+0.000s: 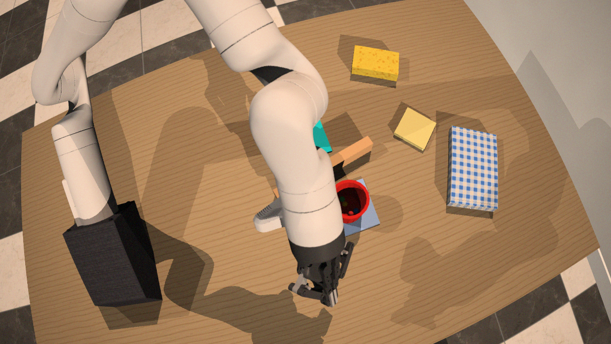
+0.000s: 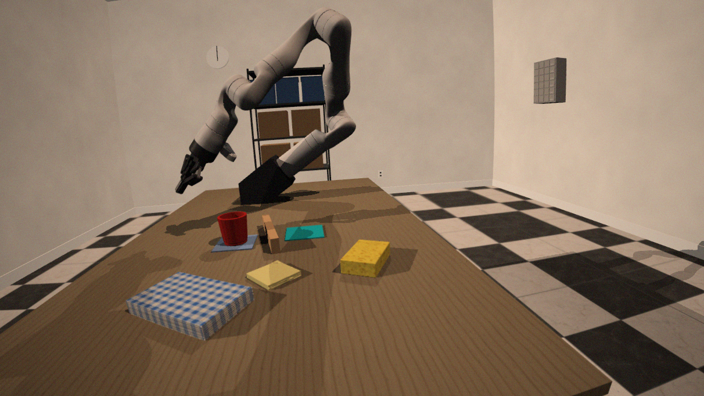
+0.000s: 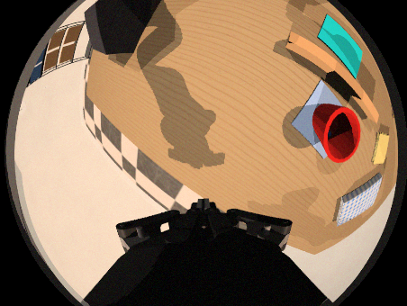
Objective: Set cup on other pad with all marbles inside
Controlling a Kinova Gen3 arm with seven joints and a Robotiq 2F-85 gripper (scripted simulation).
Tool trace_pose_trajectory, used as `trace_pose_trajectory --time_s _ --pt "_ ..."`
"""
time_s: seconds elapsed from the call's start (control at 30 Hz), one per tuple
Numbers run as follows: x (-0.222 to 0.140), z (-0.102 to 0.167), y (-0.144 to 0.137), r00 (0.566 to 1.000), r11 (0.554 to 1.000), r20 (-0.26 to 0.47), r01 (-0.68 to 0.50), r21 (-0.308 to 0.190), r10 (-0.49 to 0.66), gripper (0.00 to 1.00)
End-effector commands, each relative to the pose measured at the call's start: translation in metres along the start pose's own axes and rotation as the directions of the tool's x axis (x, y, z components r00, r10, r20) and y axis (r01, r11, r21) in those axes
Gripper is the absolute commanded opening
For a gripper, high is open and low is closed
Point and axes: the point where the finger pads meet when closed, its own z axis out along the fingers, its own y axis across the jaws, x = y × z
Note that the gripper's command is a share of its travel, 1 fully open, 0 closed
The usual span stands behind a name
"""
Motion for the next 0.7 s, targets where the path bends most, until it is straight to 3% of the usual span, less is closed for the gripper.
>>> trace_pose_trajectory --time_s 0.0,0.1,0.27,0.6,0.67 --pt "-0.01 -0.014 0.007 0.999 0.998 -0.029 -0.047 -0.038 0.046 0.0" --pt "-0.008 -0.017 0.013 0.997 0.997 -0.053 -0.062 -0.049 0.059 0.0" --pt "0.004 -0.032 0.04 0.979 0.986 -0.168 -0.132 -0.098 0.114 0.0" --pt "0.028 -0.061 0.092 0.9 0.946 -0.391 -0.278 -0.168 0.195 0.0" --pt "0.028 -0.061 0.092 0.9 0.946 -0.391 -0.278 -0.168 0.195 0.0"
